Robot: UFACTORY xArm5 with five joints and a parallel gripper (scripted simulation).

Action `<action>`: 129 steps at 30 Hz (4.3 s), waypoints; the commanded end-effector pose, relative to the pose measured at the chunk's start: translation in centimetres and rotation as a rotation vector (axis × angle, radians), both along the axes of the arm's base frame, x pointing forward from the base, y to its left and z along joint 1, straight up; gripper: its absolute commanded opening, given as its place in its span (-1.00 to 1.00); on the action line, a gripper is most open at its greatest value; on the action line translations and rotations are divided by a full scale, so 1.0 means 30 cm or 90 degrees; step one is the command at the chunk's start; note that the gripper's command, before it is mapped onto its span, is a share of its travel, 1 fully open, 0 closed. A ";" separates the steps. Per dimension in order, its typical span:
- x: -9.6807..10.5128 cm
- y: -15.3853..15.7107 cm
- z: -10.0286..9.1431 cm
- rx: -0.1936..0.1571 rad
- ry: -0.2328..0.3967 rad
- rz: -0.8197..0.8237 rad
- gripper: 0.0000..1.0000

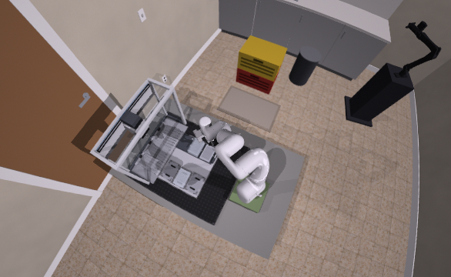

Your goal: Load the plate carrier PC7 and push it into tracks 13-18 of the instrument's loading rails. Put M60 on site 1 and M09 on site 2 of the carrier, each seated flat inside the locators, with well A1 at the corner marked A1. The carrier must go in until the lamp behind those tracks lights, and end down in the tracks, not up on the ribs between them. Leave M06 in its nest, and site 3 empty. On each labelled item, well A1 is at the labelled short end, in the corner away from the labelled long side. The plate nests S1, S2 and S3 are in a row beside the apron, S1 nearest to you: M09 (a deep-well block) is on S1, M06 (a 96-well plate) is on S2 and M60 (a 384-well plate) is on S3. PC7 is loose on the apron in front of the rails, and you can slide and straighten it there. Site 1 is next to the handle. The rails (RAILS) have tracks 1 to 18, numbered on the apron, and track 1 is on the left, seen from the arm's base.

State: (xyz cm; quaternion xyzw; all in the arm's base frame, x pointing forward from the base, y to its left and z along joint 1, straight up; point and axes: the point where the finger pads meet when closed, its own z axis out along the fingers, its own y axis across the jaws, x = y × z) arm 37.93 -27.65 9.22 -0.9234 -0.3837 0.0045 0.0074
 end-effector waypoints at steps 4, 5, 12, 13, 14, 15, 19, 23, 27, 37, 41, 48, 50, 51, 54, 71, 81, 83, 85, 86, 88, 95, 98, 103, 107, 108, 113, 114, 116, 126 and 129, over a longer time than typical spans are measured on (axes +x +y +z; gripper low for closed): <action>-0.064 0.053 0.008 -0.007 -0.007 -0.115 0.62; -0.077 0.064 0.008 -0.007 -0.007 -0.136 0.62; -0.167 0.138 0.009 -0.008 -0.006 -0.284 0.62; -0.180 0.149 0.009 -0.008 -0.006 -0.306 0.62; -0.193 0.160 0.009 -0.008 -0.006 -0.327 0.62; -0.205 0.170 0.009 -0.008 -0.006 -0.348 0.62; -0.231 0.192 0.009 -0.009 -0.005 -0.391 0.62; -0.283 0.234 0.009 -0.009 -0.005 -0.475 0.62; -0.331 0.274 0.009 -0.010 -0.004 -0.560 0.62; -0.331 0.274 0.009 -0.010 -0.004 -0.627 0.62; -0.331 0.274 0.009 -0.010 -0.004 -0.627 0.62; -0.331 0.274 -0.018 -0.010 -0.004 -0.627 0.62; -0.331 0.275 -0.024 -0.010 -0.004 -0.627 0.62; -0.331 0.275 -0.024 -0.010 -0.004 -0.627 0.62; -0.332 0.275 -0.041 -0.010 -0.004 -0.627 0.62; -0.332 0.275 -0.124 -0.010 -0.004 -0.627 0.62; -0.332 0.275 -0.180 -0.010 -0.004 -0.627 0.62; -0.332 0.275 -0.191 -0.010 -0.004 -0.627 0.62; -0.332 0.275 -0.191 -0.010 -0.004 -0.627 0.62; -0.332 0.275 -0.197 -0.010 -0.004 -0.627 0.62; -0.332 0.275 -0.208 -0.010 -0.003 -0.627 0.62; -0.332 0.275 -0.247 -0.010 -0.003 -0.627 0.62; -0.332 0.275 -0.264 -0.010 -0.003 -0.627 0.62; -0.333 0.275 -0.280 -0.010 -0.003 -0.627 0.62; -0.333 0.275 -0.281 -0.010 -0.003 -0.627 0.62; -0.333 0.275 -0.281 -0.010 -0.003 -0.627 0.62; -0.333 0.275 -0.288 -0.010 -0.003 -0.627 0.62; -0.333 0.275 -0.290 -0.010 -0.003 -0.627 0.62; -0.333 0.275 -0.295 -0.010 -0.003 -0.627 0.62; -0.333 0.276 -0.312 -0.010 -0.003 -0.627 0.62; -0.333 0.276 -0.319 -0.010 -0.003 -0.627 0.62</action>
